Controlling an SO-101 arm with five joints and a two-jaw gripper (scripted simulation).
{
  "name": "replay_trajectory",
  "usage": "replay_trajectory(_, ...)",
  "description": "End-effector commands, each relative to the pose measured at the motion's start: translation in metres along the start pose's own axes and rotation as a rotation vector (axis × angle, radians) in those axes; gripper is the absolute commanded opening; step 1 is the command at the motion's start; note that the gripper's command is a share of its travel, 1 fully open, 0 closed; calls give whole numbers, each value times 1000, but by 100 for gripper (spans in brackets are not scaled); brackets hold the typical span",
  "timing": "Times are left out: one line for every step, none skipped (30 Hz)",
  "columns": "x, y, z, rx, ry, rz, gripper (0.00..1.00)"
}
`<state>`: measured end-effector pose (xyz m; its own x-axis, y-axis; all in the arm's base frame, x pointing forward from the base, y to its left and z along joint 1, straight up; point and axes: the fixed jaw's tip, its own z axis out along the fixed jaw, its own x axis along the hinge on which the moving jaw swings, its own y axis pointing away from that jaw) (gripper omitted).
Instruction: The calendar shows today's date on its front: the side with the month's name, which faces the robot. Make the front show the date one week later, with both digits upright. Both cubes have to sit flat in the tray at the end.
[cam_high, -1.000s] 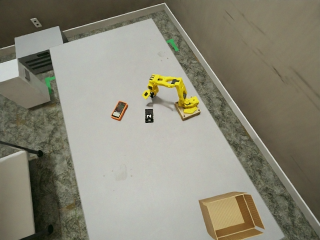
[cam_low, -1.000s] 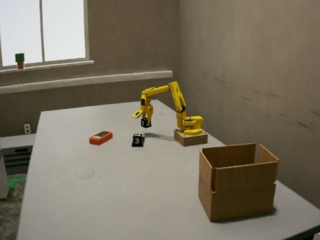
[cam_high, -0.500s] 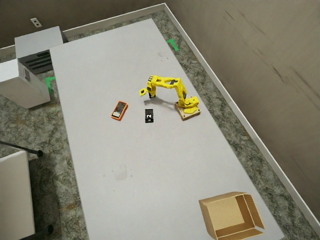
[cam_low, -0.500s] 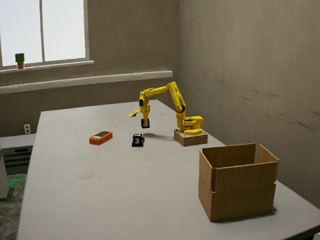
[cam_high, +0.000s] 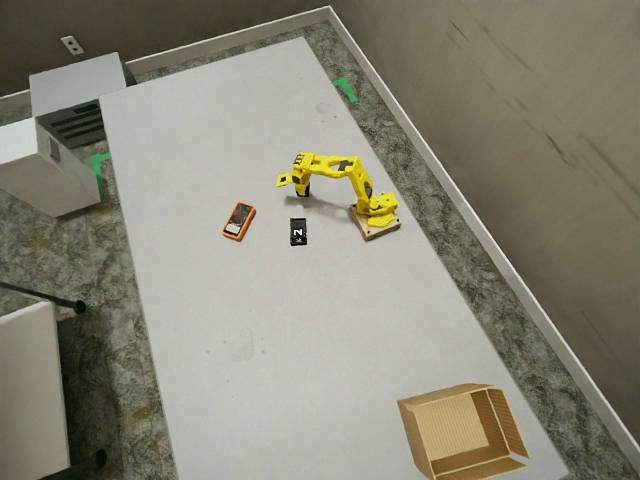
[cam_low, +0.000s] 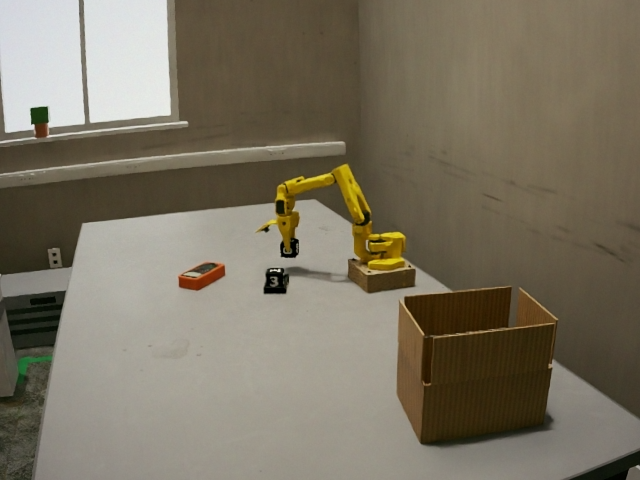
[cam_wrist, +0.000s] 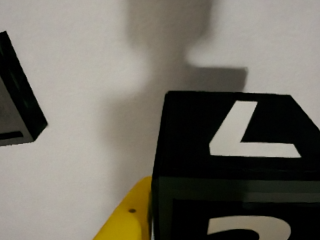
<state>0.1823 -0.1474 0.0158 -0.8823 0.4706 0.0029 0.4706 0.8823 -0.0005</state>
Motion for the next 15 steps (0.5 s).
replay_trajectory(-2,3,0,-2,7,53,0)
replay_trajectory(-2,3,0,-2,7,53,0)
replay_trajectory(-2,4,0,-2,7,71,0)
replay_trajectory(-3,4,0,-2,7,89,0)
replay_trajectory(-3,4,0,-2,7,105,0)
replay_trajectory(-3,4,0,-2,7,121,0)
replay_trajectory(-4,5,1,-2,7,135,0)
replay_trajectory(-4,5,1,-2,7,149,0)
replay_trajectory(-4,5,1,-2,7,162,0)
replay_trajectory(-5,5,1,-2,7,174,0)
replay_trajectory(-5,5,1,-2,7,185,0)
replay_trajectory(-5,6,1,-2,7,196,0)
replay_trajectory(-5,6,1,-2,7,205,0)
replay_trajectory(-5,6,1,-2,7,214,0)
replay_trajectory(-6,6,1,-2,7,222,0)
